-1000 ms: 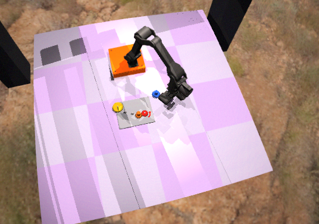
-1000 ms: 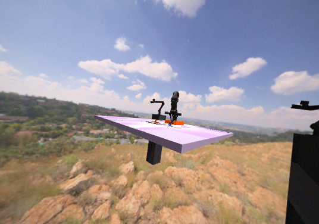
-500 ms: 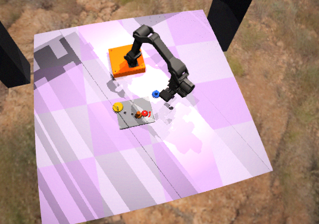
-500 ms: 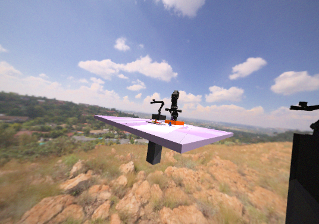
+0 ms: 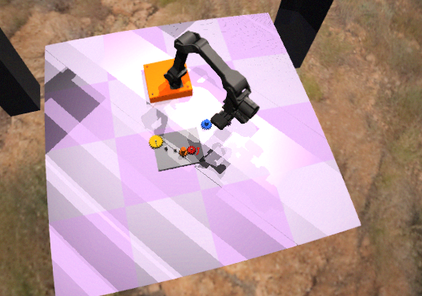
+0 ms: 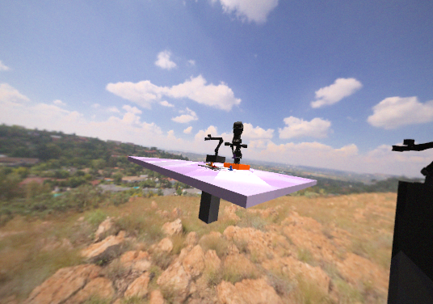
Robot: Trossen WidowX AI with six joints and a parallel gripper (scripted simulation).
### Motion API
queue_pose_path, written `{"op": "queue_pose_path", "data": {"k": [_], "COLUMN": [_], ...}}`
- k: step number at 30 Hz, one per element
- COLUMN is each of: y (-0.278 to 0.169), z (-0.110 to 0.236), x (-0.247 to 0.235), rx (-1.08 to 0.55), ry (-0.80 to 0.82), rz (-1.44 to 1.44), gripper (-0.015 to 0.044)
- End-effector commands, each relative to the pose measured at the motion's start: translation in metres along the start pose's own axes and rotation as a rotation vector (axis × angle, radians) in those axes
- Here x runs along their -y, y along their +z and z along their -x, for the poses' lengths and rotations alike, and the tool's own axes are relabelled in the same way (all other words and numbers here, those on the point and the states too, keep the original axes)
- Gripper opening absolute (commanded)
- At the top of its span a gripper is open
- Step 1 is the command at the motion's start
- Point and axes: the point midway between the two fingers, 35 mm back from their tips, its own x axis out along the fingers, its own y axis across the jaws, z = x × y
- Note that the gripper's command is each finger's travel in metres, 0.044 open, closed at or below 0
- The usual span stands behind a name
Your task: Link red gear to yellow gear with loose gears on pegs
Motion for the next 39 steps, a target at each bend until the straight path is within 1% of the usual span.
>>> {"op": "queue_pose_path", "data": {"k": [1,11,39], "y": [0.0,-0.006,-0.016], "z": [0.013,0.035,0.012], "x": [0.0,0.0,0.066], "rx": [0.01,0.01,0.012], "ry": [0.0,0.0,-0.001], "rz": [-0.003,-0.003,-0.009], "gripper": [0.0,0.0,0.0]}}
